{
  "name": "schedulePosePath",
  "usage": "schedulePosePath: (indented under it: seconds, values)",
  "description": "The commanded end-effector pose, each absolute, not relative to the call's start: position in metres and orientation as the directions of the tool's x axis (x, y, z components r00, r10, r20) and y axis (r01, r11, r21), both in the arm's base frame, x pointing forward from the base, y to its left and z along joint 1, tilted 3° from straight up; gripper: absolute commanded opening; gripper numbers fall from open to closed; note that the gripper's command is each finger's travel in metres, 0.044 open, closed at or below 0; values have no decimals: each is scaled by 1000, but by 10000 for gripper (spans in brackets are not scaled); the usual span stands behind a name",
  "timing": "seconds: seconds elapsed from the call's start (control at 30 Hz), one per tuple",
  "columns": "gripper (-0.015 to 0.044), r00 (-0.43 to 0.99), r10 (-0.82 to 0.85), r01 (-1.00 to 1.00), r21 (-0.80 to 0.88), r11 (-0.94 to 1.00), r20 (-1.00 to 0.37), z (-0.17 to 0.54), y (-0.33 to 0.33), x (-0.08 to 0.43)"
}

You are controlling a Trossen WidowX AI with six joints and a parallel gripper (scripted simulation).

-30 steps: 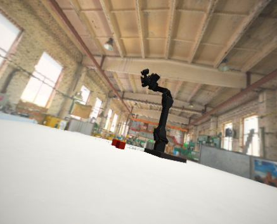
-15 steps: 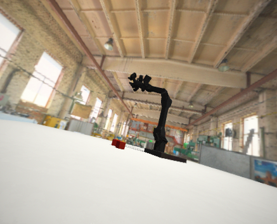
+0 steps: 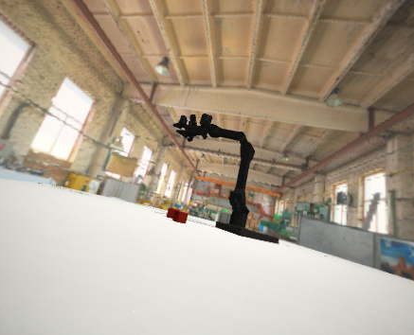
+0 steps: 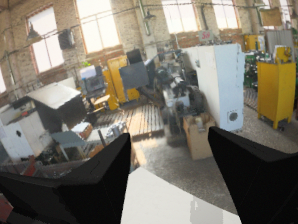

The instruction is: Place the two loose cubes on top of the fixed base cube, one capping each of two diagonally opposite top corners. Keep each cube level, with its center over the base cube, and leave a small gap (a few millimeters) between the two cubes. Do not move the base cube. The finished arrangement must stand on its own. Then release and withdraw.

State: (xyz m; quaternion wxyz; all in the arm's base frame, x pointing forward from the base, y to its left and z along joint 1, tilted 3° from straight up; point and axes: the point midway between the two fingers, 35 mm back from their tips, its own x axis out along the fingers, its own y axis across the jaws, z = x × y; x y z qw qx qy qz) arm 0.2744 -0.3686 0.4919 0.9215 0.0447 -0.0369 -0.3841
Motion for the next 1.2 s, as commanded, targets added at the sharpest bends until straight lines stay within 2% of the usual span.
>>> schedulePosePath:
  seconds: [0.0,0.3,0.6,0.9,1.17]
  values:
    - [265,731,-676,680,20,733,-92,454,-357,300]
    - [265,758,-573,556,-149,818,-312,389,-321,339]
    - [265,733,-441,334,-291,896,-517,326,-274,366]
    - [265,649,-302,32,-372,928,-698,268,-219,376]
    - [265,527,-188,-273,-375,886,-829,223,-168,371]
